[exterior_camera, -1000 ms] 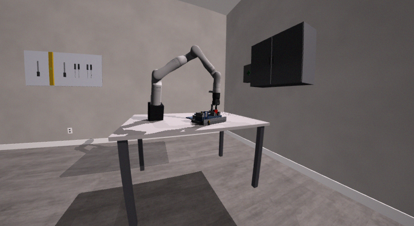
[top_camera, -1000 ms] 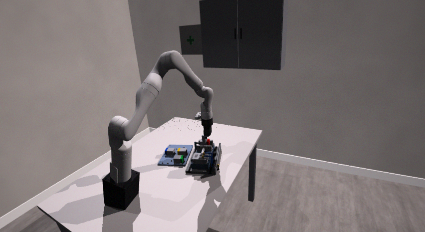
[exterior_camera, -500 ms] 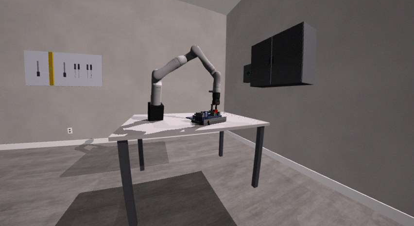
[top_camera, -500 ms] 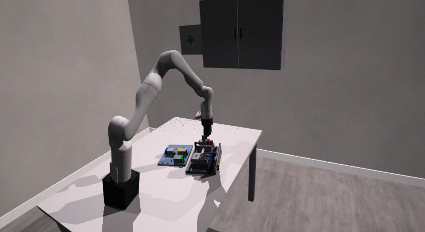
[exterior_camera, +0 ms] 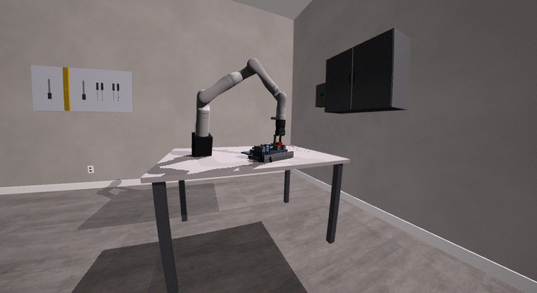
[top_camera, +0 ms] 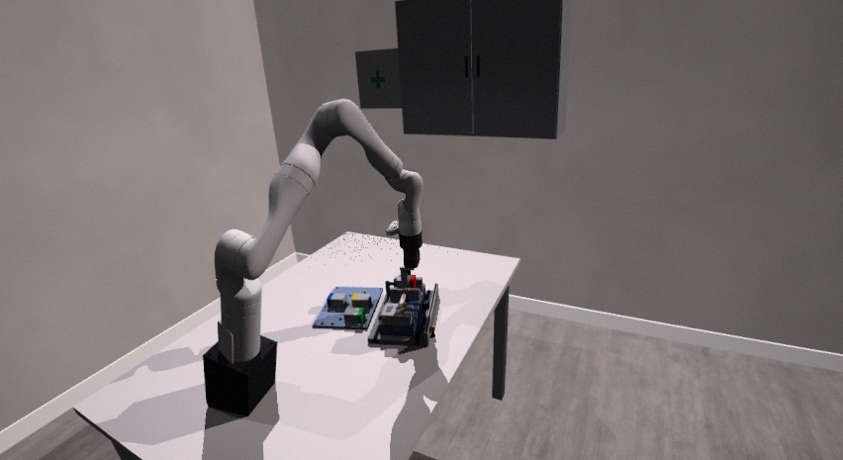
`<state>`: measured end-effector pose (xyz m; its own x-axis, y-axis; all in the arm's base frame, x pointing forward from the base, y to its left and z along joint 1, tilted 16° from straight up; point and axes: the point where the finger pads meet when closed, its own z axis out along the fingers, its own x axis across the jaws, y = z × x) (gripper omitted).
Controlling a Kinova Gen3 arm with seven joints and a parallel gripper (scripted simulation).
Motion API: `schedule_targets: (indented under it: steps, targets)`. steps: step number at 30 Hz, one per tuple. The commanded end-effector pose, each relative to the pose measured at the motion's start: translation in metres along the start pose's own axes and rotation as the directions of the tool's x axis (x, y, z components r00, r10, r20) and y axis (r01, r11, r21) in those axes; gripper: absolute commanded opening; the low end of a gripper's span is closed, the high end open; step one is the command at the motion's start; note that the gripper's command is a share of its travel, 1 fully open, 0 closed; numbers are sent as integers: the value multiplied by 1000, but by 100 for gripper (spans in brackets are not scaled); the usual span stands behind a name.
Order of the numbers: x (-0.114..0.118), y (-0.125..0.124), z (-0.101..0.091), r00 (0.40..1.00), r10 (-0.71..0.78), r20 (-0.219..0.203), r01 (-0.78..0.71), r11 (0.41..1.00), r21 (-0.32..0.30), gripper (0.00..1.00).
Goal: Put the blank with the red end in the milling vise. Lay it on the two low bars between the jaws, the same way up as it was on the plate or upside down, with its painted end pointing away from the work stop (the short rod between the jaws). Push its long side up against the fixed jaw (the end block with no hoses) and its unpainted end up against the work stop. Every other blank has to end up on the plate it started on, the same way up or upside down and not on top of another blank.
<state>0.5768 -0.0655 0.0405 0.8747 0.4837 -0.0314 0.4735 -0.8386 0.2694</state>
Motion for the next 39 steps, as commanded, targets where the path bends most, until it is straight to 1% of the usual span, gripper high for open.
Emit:
schedule_targets:
  steps: [1,39]
  targets:
    - [1,0,-2,1000,0,-3,0,1000,-1,100]
    - [1,0,-8,1000,0,-3,0,1000,-1,100]
